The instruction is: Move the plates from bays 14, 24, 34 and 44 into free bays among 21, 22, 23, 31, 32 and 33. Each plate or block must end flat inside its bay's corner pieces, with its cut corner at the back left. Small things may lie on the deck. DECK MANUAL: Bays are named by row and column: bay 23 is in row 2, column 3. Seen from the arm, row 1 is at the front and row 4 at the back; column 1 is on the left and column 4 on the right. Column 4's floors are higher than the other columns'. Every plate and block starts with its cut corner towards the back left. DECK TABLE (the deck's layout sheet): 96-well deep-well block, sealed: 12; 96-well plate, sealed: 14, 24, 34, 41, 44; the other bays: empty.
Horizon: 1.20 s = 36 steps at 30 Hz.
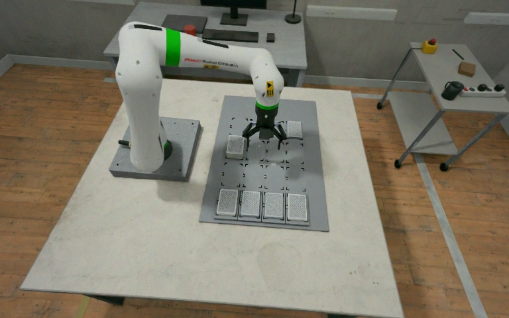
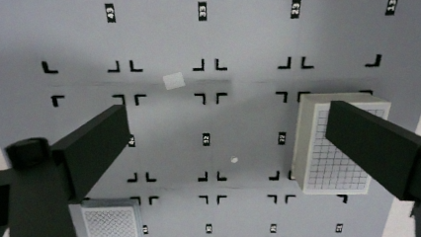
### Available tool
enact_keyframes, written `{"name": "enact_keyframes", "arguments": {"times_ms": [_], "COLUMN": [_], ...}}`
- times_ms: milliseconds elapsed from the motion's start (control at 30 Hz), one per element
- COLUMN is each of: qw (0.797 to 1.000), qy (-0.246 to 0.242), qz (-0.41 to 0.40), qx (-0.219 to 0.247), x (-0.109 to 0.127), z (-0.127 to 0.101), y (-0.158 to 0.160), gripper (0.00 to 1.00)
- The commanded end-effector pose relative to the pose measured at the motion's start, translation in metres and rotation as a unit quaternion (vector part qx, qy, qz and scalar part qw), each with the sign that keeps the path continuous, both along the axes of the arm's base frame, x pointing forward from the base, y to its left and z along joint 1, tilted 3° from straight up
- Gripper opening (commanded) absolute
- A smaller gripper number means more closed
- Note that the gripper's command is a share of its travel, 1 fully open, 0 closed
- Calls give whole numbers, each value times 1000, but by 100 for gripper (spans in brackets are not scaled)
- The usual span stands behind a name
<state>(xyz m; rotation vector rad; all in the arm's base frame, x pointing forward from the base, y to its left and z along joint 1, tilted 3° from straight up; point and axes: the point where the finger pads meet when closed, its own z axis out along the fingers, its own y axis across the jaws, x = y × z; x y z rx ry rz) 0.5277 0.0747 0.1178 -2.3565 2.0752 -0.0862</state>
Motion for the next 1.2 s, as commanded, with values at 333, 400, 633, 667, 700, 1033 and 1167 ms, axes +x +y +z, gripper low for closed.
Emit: {"name": "enact_keyframes", "arguments": {"times_ms": [333,400,633,667,700,1033,1167], "qw": [1000,1000,1000,1000,1000,1000,1000], "qy": [-1,-1,-1,-1,-1,-1,-1], "qz": [0,0,0,0,0,0,0], "qx": [0,0,0,0,0,0,0], "x": [-50,-58,-78,-82,-86,-117,-133], "z": [-2,-3,-4,-5,-5,-7,-8], "y": [5,6,8,9,9,12,14], "gripper": [100,100,100,100,100,100,100]}}
